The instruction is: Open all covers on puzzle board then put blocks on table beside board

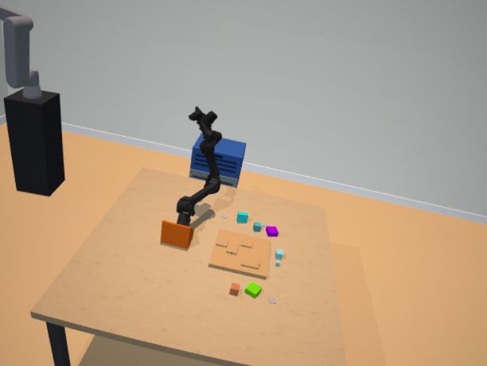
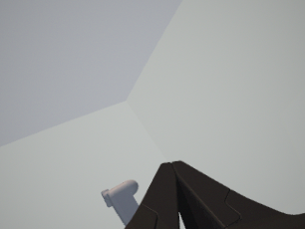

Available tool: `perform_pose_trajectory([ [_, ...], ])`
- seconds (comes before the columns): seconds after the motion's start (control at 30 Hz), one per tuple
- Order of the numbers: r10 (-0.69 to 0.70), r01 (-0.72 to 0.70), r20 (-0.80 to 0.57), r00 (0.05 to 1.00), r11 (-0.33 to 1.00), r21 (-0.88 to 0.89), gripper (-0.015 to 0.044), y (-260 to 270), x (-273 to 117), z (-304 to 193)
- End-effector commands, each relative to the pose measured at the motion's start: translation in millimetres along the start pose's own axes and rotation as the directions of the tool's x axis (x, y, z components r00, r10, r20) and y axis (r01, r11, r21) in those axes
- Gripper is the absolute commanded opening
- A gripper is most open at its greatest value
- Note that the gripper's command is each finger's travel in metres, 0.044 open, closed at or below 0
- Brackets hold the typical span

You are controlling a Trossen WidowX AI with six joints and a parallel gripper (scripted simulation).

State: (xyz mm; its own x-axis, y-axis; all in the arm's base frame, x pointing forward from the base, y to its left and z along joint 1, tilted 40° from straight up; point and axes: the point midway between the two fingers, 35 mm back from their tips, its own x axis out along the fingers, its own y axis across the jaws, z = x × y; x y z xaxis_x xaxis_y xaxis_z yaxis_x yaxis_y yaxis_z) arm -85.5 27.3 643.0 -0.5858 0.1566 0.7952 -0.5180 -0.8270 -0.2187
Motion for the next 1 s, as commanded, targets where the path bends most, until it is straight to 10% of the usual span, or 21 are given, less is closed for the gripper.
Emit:
perform_pose_trajectory([
  [0.0, 0.070, -0.071, 0.030, 0.997, 0.997, 0.021, 0.0000, 23.3, 1.3, 5.1],
  [0.97, 0.466, -0.498, 0.238, 0.852, 0.862, 0.095, 0.0000, 154.3, -26.3, 50.6],
])
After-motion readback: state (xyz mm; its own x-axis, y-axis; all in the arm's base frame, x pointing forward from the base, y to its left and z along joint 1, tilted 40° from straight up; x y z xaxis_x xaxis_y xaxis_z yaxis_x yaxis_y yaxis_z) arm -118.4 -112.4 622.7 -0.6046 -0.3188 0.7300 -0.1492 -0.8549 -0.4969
